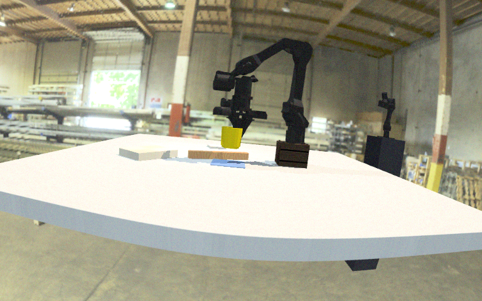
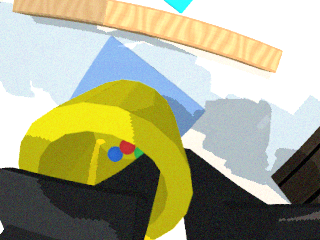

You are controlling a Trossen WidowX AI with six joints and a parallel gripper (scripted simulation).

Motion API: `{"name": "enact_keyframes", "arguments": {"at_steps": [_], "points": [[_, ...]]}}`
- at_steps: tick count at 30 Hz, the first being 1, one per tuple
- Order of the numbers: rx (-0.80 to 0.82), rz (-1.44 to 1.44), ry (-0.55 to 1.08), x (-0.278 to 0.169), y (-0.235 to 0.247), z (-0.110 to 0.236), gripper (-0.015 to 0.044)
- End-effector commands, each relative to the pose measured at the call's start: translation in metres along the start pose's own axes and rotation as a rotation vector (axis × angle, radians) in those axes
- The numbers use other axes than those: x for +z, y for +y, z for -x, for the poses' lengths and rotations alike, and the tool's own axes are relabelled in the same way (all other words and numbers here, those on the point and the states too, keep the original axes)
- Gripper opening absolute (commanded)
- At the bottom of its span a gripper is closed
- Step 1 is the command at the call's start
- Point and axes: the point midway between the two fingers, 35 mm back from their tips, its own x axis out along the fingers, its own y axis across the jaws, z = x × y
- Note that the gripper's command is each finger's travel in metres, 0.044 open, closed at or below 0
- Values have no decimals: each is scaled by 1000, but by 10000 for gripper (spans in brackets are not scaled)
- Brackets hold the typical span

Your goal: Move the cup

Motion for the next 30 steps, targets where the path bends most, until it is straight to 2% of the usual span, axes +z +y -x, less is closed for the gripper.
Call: {"name": "enact_keyframes", "arguments": {"at_steps": [1,30], "points": [[3,1,-1,7,1,0,0],[4,0,-8,58,-3,2,0]]}}
